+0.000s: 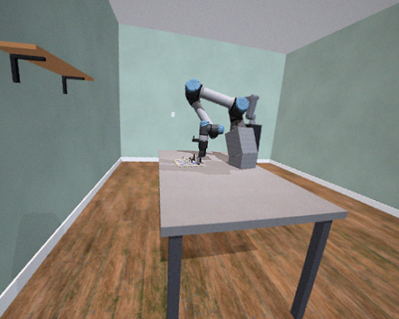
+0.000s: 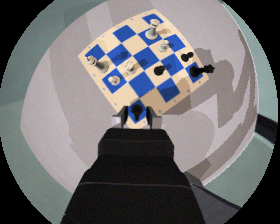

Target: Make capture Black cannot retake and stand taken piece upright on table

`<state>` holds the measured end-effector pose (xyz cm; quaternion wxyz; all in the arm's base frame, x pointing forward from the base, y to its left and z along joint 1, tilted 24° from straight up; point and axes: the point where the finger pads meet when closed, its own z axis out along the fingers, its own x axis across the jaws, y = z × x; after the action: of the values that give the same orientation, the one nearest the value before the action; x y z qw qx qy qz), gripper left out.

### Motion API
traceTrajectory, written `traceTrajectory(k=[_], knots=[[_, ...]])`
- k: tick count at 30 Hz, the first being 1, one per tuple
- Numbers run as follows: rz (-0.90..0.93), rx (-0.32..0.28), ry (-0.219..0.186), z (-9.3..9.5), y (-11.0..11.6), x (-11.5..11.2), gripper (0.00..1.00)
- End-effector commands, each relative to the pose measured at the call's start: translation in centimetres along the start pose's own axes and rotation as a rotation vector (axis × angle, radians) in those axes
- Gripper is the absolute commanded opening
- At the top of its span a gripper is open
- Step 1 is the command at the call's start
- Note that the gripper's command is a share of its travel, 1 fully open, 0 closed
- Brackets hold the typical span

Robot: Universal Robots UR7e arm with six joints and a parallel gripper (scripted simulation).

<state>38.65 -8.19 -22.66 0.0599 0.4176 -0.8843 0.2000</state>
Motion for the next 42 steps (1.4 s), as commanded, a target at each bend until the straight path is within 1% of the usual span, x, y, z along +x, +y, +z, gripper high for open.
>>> traceTrajectory(k=[1, 5, 6, 42], knots=[[0.0, 0.001, -0.001, -0.04, -0.03, -0.02, 0.73], [0.0, 0.001, -0.001, -0.04, -0.03, -0.02, 0.73], [0.0, 0.001, -0.001, -0.04, -0.03, -0.02, 0.0], [0.0, 0.001, -0.001, -0.06, -0.03, -0.02, 0.0]])
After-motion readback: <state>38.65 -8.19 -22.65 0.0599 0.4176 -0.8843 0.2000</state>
